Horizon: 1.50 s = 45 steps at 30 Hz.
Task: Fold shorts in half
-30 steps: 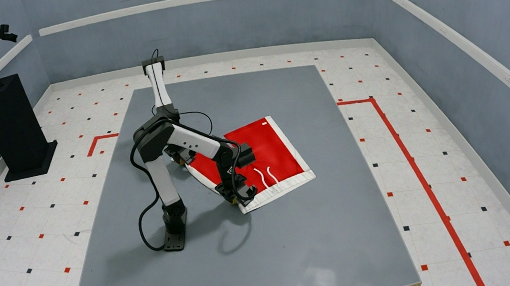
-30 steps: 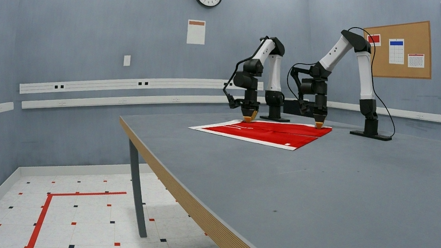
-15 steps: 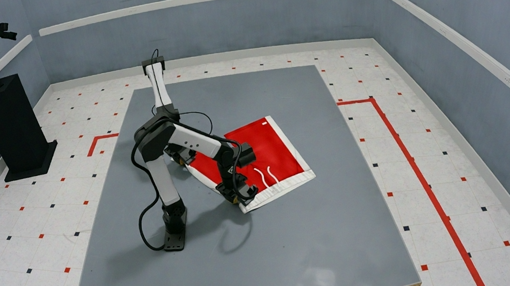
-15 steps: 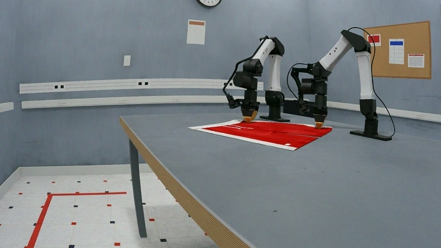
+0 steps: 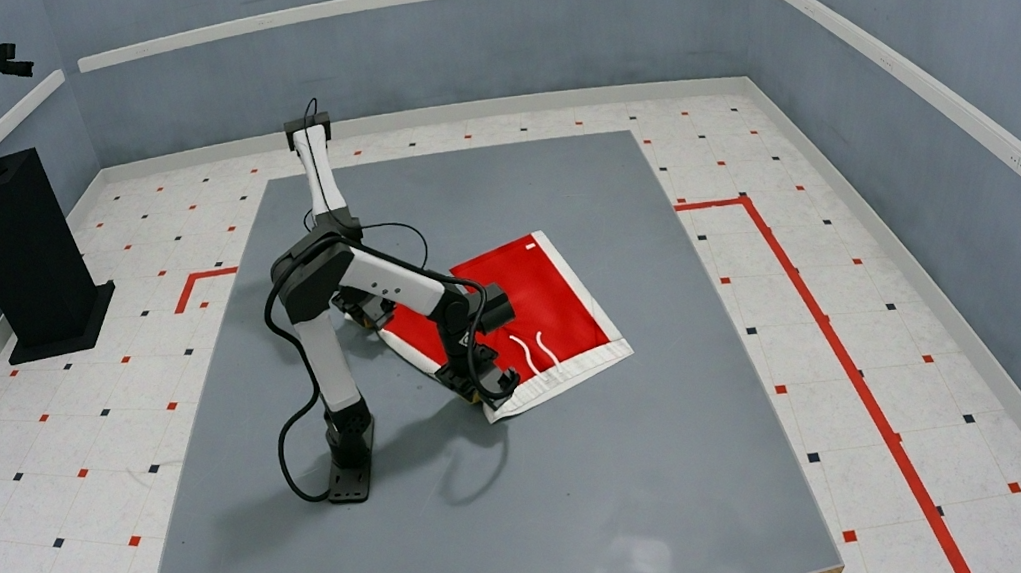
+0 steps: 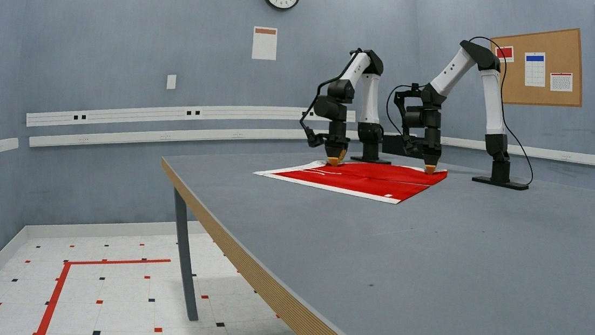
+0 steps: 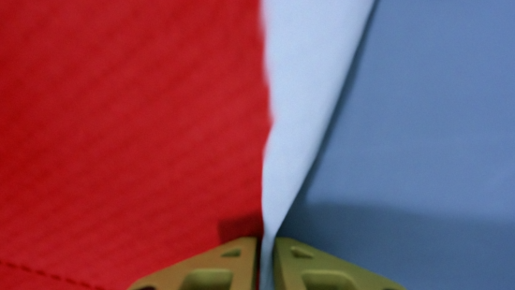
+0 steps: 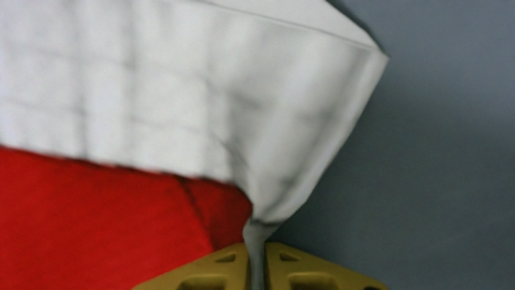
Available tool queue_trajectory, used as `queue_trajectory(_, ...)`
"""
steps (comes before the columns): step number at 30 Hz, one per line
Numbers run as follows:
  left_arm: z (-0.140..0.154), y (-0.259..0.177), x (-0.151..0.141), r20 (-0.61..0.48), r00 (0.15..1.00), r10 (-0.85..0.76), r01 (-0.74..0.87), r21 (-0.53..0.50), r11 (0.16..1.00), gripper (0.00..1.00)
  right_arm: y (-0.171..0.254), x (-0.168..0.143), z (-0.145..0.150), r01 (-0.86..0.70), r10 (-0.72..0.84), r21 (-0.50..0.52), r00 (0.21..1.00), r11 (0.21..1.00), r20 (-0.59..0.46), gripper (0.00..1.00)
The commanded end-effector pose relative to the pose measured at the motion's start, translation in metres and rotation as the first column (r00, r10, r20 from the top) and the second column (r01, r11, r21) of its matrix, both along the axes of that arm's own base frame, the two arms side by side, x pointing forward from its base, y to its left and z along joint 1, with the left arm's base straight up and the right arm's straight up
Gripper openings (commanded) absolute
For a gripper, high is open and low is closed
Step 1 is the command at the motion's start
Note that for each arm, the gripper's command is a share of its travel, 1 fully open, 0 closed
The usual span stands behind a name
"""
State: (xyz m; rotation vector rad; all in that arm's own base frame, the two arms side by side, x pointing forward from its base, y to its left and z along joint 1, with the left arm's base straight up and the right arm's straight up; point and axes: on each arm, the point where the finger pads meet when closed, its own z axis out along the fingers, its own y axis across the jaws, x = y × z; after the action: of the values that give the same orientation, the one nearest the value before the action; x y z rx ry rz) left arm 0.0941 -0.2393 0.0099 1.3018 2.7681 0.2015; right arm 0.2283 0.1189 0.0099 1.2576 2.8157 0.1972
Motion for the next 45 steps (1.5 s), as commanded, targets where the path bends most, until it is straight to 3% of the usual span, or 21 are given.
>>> queue_trajectory(1,-0.023,0.023,0.004,-0.001,0.999,0.035,-0.035,0.076,0.996,0.06,0.012,-0.002,-0.022,-0.034,0.035,0.032,0.999,0.999,-0.019,0.06)
queue_trajectory(9,-0.024,0.023,0.004,0.0,0.999,0.035,-0.035,0.073,0.997,0.06,0.013,0.0,-0.023,-0.036,0.036,0.033,0.999,0.999,-0.017,0.06)
queue_trajectory(10,-0.023,0.03,0.001,-0.01,1.0,0.024,-0.023,0.104,0.994,0.0,0.012,-0.001,-0.023,-0.03,0.031,0.032,0.999,0.999,-0.02,0.0)
queue_trajectory(19,-0.023,0.031,0.001,-0.011,1.0,0.024,-0.023,0.104,0.994,0.0,0.013,-0.001,-0.023,-0.03,0.031,0.033,0.999,0.999,-0.022,0.0)
queue_trajectory(20,-0.02,0.036,0.001,-0.018,1.0,0.025,-0.022,0.123,0.992,0.0,0.022,0.017,-0.001,-0.026,0.024,0.055,0.999,0.998,0.024,0.0)
queue_trajectory(23,-0.014,0.038,0.004,-0.021,1.0,0.023,-0.021,0.121,0.992,0.0,0.015,0.002,-0.002,-0.02,0.021,0.021,0.999,1.0,-0.042,0.0)
queue_trajectory(30,0.006,0.036,0.012,-0.009,1.0,0.022,-0.021,0.07,0.997,0.0,0.023,0.014,0.011,-0.02,0.021,0.027,1.0,0.999,-0.023,0.0)
queue_trajectory(32,0.023,0.018,0.019,-0.006,1.0,0.02,-0.02,0.005,1.0,0.0,0.024,0.021,0.028,-0.019,0.018,0.028,0.999,0.999,0.03,0.0)
queue_trajectory(36,0.031,0.021,0.023,-0.006,1.0,0.016,-0.016,0.001,1.0,0.0,0.026,0.025,0.024,-0.015,0.015,0.004,1.0,1.0,-0.004,0.0)
queue_trajectory(45,0.052,0.027,0.034,-0.005,1.0,0.008,-0.009,-0.012,1.0,0.0,0.033,0.04,0.045,-0.004,0.004,0.003,1.0,1.0,0.021,0.0)
